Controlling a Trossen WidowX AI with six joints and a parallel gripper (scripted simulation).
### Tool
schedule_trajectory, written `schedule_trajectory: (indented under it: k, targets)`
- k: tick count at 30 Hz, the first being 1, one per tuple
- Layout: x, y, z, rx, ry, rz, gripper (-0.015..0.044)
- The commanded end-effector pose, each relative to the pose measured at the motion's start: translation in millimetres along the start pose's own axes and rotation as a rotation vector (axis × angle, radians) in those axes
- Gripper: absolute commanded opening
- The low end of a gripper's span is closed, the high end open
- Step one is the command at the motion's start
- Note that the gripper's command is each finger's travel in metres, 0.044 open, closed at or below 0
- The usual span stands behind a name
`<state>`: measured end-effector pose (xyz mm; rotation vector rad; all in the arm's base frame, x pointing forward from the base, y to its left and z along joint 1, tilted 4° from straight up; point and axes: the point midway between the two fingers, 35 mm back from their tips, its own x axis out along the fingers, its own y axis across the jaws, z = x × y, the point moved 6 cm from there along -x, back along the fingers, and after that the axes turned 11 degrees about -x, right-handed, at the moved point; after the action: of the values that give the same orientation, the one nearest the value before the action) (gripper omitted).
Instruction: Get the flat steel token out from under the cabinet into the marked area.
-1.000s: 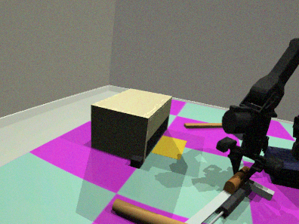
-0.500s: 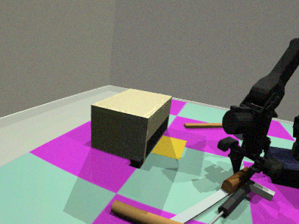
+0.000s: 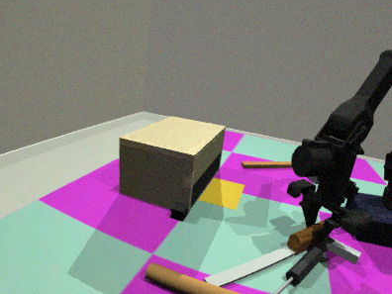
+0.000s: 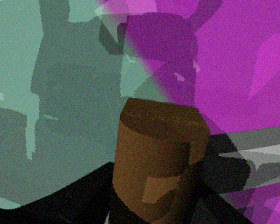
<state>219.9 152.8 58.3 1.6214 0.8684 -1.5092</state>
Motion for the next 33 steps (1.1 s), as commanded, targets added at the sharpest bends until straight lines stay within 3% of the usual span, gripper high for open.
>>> schedule_trajectory:
  k: [1, 33]
  targets:
    - [-0.7, 0.0, -2.1, 0.042, 0.003, 0.003, 0.0]
    - [-0.8, -0.3, -2.5, -0.195, 0.003, 0.003, 0.0]
